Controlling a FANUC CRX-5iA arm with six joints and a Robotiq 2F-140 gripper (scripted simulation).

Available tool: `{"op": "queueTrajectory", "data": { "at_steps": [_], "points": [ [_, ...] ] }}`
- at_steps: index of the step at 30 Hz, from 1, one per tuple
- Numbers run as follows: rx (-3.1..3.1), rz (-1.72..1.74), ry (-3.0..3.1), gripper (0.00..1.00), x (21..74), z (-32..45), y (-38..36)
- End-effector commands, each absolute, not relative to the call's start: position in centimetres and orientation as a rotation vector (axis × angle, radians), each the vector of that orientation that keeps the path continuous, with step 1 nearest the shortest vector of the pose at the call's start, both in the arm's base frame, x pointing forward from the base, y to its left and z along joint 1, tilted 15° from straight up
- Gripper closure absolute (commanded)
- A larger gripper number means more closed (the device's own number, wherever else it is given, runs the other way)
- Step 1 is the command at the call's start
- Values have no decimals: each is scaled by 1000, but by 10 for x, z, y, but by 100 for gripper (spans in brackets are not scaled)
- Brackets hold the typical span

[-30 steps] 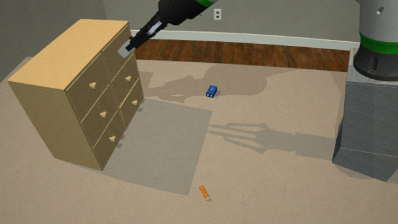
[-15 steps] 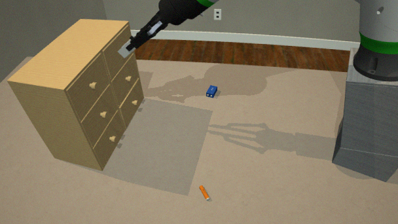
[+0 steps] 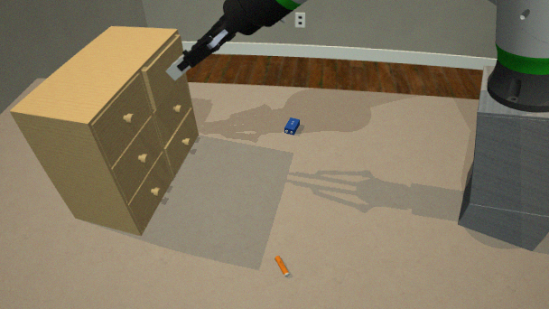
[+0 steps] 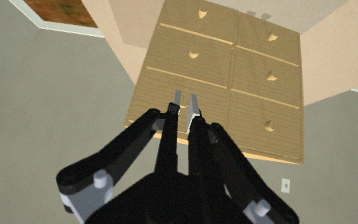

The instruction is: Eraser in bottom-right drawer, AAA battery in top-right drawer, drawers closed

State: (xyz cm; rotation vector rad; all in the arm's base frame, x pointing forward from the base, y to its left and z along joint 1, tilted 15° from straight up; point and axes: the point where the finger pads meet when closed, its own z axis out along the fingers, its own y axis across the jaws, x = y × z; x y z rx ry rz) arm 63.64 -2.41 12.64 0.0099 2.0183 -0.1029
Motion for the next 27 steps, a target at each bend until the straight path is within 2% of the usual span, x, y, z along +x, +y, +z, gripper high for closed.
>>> {"op": "queueTrajectory", "data": {
  "at_steps": [1,27],
  "points": [
    [10,-103,2018,92,633,126,-24],
    [10,-103,2018,92,601,117,-23]
  ]
}}
